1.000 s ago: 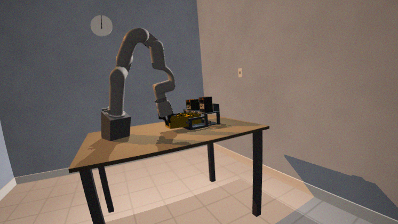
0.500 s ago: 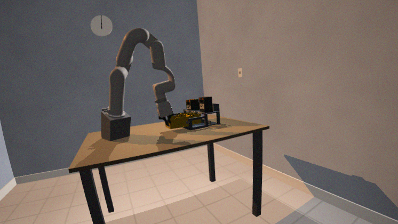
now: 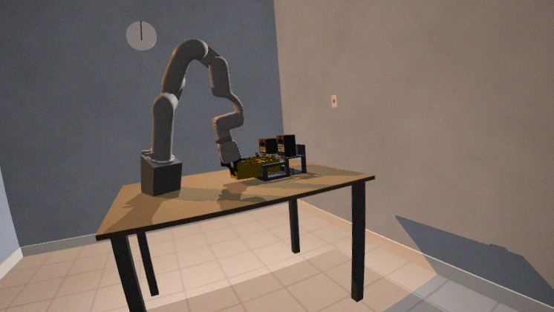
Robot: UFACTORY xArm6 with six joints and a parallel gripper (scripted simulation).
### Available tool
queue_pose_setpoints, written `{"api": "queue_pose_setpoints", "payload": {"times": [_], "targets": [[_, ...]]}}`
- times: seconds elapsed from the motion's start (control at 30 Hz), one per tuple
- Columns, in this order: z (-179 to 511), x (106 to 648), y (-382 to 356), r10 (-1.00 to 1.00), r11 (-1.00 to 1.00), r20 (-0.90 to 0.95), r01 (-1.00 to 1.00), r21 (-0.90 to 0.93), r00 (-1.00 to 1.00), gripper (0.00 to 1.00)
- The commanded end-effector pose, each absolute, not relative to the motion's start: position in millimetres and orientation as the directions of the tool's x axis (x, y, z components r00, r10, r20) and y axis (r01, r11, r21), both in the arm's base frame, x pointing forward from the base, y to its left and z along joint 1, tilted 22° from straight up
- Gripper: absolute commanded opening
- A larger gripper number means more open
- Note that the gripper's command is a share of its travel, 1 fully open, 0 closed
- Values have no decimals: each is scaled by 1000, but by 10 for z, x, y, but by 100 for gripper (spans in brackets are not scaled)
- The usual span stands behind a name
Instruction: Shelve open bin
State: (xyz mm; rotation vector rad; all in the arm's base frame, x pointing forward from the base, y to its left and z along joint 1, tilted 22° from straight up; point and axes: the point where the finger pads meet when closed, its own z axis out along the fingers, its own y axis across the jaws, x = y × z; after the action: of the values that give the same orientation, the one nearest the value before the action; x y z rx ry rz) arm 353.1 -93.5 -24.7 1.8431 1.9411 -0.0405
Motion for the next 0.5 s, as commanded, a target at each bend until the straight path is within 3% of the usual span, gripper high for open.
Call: {"api": "queue_pose_setpoints", "payload": {"times": [0.0, 0.47], "targets": [[-240, 3539, -934, 939, 102, -345, 952, 290, 4, 0], [-240, 3539, -934, 939, 82, -345, 968, 236, 4, 0]]}}
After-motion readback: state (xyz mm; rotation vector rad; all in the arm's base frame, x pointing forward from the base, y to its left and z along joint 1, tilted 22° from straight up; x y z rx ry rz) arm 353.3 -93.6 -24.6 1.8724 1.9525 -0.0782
